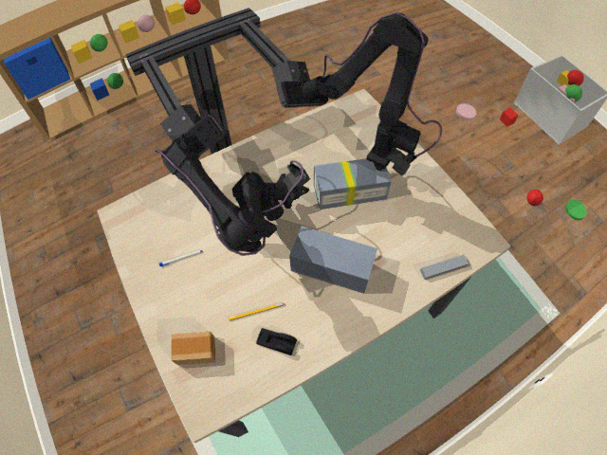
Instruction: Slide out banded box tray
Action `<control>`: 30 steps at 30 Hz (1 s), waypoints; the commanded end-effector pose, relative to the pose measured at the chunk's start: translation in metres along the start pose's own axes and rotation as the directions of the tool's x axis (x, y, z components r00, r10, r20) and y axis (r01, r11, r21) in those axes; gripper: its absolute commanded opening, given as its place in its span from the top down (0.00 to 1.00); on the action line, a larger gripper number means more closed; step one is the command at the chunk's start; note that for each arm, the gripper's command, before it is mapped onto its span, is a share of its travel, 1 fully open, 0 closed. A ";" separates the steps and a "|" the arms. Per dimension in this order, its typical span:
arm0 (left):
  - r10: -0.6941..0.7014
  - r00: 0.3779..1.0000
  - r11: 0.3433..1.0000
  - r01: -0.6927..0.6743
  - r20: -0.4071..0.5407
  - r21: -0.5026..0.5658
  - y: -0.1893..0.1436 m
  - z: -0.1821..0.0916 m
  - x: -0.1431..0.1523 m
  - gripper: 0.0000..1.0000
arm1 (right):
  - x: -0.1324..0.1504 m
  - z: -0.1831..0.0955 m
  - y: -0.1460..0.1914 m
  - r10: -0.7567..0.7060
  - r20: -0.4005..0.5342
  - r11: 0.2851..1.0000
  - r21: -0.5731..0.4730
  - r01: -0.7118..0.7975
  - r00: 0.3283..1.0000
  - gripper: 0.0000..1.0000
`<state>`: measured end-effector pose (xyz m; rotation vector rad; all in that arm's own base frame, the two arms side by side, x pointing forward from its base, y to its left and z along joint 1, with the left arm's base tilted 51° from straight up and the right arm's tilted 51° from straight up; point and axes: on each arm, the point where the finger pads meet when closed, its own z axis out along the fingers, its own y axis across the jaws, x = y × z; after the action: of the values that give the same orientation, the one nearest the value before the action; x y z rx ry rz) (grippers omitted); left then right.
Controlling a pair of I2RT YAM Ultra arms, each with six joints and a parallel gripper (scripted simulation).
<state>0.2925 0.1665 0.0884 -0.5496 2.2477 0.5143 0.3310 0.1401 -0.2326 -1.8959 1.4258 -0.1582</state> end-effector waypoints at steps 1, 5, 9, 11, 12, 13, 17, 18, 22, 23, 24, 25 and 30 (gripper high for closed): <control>0.000 1.000 1.000 0.000 0.014 0.005 -0.001 -0.001 -0.004 0.99 | -0.013 -0.002 0.008 -0.007 0.037 1.000 -0.027 0.008 0.999 0.99; 0.016 0.999 1.000 -0.015 -0.040 0.022 -0.006 0.003 0.015 0.99 | -0.011 0.008 0.004 -0.005 0.035 1.000 -0.016 0.005 0.999 0.99; 0.023 0.998 0.999 -0.021 -0.066 0.031 -0.008 0.005 0.023 0.99 | -0.012 0.008 0.000 -0.007 0.032 1.000 -0.010 0.007 0.999 0.99; 0.026 0.997 0.999 -0.024 -0.079 0.035 -0.008 0.005 0.027 0.99 | -0.011 0.009 0.007 -0.002 0.025 1.000 -0.024 0.002 1.000 0.99; 0.028 0.996 0.999 -0.025 -0.085 0.037 -0.009 0.005 0.029 0.99 | -0.012 0.009 0.007 -0.001 0.025 1.000 -0.025 0.002 1.000 0.99; 0.029 0.996 0.999 -0.026 -0.089 0.039 -0.009 0.006 0.031 0.99 | -0.013 0.009 0.004 -0.004 0.026 1.000 -0.020 0.004 1.000 0.99; 0.038 0.992 0.998 -0.032 -0.117 0.051 -0.011 0.008 0.038 0.99 | -0.015 0.011 0.004 -0.004 0.027 1.000 -0.022 0.004 1.000 0.99; 0.039 0.991 0.998 -0.033 -0.125 0.052 -0.011 0.008 0.041 0.99 | -0.016 0.012 0.003 -0.008 0.034 1.000 -0.019 0.009 0.999 0.99; 0.044 0.989 0.998 -0.036 -0.138 0.059 -0.012 0.008 0.044 0.99 | -0.015 0.015 0.005 -0.005 0.024 1.000 -0.023 0.005 1.000 0.99; 0.046 0.989 0.997 -0.037 -0.144 0.061 -0.012 0.009 0.046 0.99 | -0.016 0.015 0.003 -0.005 0.026 1.000 -0.021 0.006 1.000 0.99; 0.048 0.988 0.997 -0.039 -0.149 0.065 -0.013 0.009 0.047 0.99 | -0.018 0.013 0.000 -0.007 0.031 1.000 -0.016 0.007 1.000 0.99; 0.050 0.986 0.997 -0.040 -0.156 0.068 -0.013 0.010 0.049 0.99 | -0.018 0.016 -0.004 -0.010 0.032 1.000 -0.008 0.010 0.999 0.99; 0.052 0.984 0.997 -0.041 -0.170 0.070 -0.013 0.010 0.053 0.99 | -0.019 0.019 0.001 -0.006 0.028 1.000 -0.019 0.007 1.000 0.99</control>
<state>0.2914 0.1635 0.0851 -0.5440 2.2691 0.4941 0.3391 0.1541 -0.2368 -1.8939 1.4242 -0.1596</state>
